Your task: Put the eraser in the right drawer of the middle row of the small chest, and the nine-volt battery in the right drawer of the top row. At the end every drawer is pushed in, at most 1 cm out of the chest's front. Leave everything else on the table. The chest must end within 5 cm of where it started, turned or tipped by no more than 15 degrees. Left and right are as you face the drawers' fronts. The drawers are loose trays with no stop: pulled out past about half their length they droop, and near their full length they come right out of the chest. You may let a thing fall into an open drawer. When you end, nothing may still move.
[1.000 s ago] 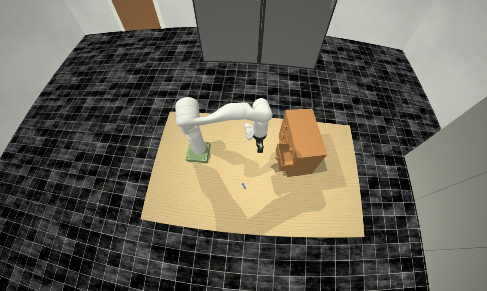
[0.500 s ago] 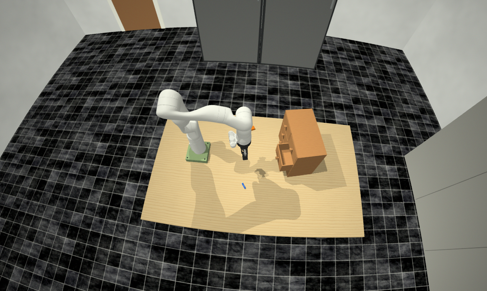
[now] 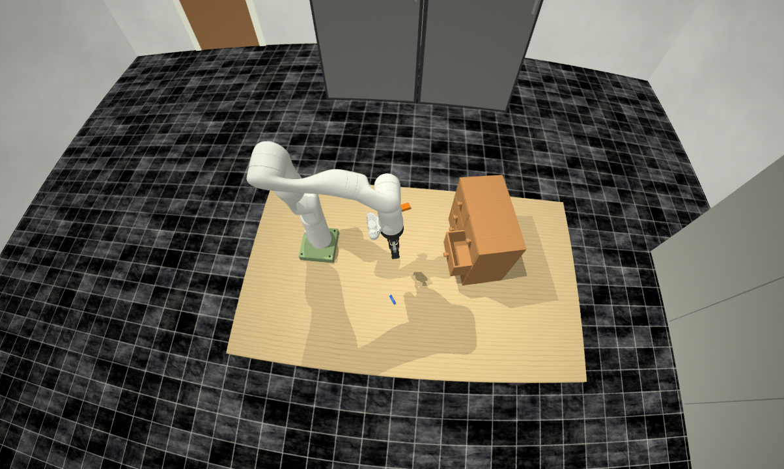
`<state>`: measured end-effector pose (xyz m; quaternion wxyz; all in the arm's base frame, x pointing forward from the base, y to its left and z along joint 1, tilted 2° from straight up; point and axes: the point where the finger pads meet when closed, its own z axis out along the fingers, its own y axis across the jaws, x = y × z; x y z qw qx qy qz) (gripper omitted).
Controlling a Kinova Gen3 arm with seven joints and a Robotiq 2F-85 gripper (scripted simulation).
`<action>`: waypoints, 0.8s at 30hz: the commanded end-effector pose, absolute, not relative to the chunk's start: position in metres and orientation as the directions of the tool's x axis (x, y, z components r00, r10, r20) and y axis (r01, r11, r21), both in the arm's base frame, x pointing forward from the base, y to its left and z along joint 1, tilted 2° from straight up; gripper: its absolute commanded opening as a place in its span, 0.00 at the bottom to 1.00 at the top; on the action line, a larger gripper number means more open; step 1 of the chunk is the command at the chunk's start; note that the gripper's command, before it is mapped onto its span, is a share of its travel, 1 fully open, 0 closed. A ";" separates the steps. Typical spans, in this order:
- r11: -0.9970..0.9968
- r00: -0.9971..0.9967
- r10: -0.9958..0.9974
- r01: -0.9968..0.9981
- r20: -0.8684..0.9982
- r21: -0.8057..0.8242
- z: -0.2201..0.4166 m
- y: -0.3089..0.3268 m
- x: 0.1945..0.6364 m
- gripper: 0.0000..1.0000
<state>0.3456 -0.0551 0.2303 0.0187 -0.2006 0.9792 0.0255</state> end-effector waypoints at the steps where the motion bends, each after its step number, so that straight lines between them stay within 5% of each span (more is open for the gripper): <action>1: 0.923 -0.922 -0.380 -0.383 -0.066 0.039 0.228 -0.059 0.345 1.00; 24: 0.923 -0.855 -0.339 -0.384 -0.392 0.039 0.196 -0.048 0.368 1.00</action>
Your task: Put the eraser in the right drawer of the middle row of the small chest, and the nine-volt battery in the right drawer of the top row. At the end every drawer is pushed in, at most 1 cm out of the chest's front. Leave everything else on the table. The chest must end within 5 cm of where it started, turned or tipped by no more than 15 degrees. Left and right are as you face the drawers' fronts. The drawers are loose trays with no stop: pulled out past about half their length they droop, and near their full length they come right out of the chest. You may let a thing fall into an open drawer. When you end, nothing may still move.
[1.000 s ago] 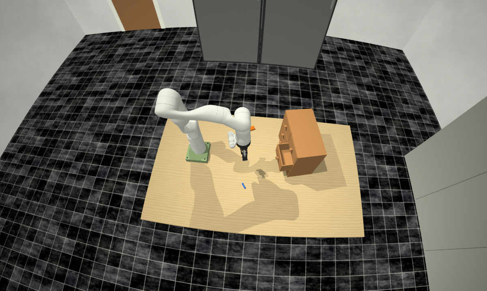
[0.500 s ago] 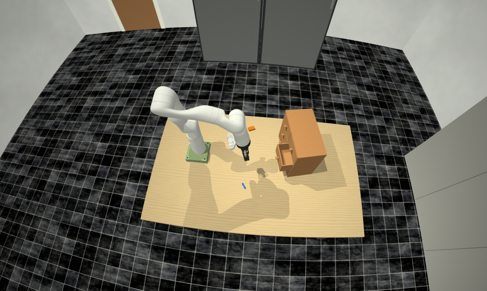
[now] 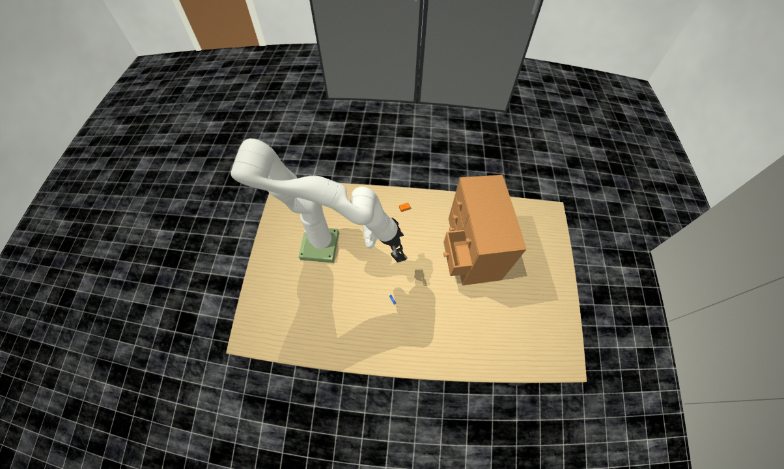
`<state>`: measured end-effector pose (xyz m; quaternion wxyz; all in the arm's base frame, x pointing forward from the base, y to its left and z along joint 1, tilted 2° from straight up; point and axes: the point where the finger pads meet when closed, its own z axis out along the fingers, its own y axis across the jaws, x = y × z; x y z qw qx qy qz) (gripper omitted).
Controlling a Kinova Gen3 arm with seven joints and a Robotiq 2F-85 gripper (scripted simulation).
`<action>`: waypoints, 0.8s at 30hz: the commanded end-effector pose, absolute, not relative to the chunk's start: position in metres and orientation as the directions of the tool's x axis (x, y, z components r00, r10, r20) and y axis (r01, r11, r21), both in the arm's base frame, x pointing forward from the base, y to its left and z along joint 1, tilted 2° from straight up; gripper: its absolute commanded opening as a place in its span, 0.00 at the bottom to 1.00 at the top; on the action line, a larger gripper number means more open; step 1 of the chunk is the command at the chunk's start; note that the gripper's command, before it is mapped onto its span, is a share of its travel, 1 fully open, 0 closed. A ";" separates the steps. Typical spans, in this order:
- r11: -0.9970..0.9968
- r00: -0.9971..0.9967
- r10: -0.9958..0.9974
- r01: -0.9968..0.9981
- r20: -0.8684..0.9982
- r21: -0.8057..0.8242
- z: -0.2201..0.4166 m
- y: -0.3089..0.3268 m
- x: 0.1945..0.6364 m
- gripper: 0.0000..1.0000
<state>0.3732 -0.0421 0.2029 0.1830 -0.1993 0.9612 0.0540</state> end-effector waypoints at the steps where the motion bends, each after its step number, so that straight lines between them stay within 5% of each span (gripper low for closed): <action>1: 0.924 -0.848 -0.334 -0.382 -0.411 0.036 0.194 -0.049 0.370 1.00; 24: 0.923 -0.634 -0.236 -0.384 -0.736 0.035 0.156 -0.038 0.396 1.00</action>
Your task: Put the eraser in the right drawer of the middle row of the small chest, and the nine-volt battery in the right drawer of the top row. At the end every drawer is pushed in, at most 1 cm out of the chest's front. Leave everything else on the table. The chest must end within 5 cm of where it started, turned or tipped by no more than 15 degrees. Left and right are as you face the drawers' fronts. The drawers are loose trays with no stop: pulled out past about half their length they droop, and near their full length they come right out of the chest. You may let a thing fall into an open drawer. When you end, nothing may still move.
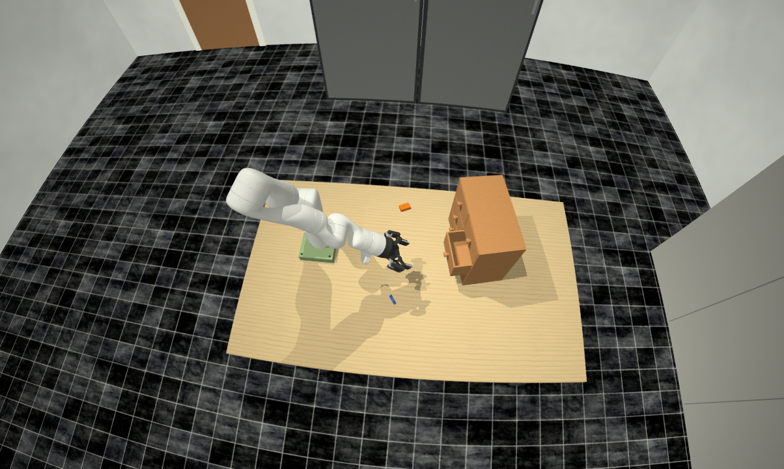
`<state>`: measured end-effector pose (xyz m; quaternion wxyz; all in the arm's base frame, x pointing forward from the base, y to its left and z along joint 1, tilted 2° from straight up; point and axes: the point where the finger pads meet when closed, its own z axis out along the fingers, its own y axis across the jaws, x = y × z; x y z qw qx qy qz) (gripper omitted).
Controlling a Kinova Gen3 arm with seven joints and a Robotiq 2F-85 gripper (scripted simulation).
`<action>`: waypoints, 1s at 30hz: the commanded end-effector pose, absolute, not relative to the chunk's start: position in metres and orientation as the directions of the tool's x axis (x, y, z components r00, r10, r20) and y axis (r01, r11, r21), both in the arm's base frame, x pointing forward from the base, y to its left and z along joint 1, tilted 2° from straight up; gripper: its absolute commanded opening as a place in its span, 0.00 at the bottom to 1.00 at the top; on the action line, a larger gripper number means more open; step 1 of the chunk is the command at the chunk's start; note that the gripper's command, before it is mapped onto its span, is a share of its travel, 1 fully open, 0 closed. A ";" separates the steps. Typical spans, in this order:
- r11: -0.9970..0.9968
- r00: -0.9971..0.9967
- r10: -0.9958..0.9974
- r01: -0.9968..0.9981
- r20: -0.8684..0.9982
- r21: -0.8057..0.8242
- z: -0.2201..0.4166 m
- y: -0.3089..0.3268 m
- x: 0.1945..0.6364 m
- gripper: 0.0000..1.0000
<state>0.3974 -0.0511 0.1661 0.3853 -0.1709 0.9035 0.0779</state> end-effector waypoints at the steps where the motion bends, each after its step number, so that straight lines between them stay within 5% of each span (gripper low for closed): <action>1: 0.923 -0.624 -0.231 -0.384 -0.746 0.036 0.155 -0.037 0.396 1.00; 30: 0.918 -0.475 -0.158 -0.393 -0.866 0.047 0.136 -0.033 0.411 1.00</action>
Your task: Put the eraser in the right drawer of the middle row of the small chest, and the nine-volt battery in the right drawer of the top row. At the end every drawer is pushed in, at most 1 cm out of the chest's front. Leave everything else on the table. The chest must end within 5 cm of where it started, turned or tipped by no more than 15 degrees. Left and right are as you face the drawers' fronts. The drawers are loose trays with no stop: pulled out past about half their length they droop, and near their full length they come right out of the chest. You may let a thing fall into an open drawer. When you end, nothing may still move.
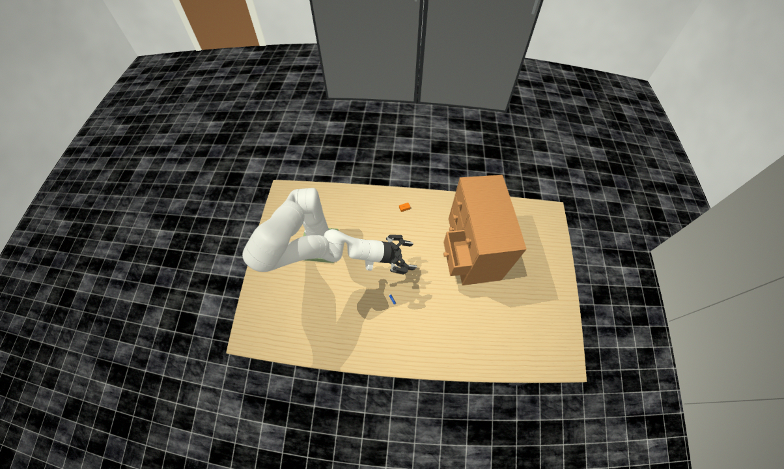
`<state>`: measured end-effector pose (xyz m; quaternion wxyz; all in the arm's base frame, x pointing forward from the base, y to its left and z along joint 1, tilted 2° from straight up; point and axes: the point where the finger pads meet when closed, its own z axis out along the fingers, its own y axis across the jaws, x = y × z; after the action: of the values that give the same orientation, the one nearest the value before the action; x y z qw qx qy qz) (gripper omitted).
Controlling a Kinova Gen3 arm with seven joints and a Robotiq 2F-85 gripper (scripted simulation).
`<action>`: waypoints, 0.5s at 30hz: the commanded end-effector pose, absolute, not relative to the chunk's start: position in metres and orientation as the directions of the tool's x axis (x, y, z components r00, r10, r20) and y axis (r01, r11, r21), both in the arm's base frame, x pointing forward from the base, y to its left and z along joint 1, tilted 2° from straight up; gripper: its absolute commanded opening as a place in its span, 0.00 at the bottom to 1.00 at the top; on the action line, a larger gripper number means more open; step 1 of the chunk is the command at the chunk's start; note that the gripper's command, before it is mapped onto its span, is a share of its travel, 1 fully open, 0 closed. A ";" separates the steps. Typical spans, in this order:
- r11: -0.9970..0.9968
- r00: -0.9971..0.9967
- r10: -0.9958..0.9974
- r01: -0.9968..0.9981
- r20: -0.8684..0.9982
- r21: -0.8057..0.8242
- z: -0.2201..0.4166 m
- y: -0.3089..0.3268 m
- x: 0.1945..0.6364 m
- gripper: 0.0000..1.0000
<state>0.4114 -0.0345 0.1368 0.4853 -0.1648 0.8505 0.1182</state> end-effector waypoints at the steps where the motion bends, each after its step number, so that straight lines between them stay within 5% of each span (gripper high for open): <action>1: 0.918 -0.474 -0.158 -0.393 -0.866 0.047 0.136 -0.033 0.411 1.00; 3: 0.918 -0.474 -0.158 -0.393 -0.866 0.047 0.136 -0.033 0.411 1.00; 4: 0.918 -0.474 -0.158 -0.393 -0.866 0.047 0.136 -0.033 0.411 0.00; 15: 0.918 -0.474 -0.158 -0.393 -0.866 0.047 0.136 -0.033 0.411 0.00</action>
<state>0.4113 -0.0331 0.1354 0.4854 -0.1632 0.8503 0.1216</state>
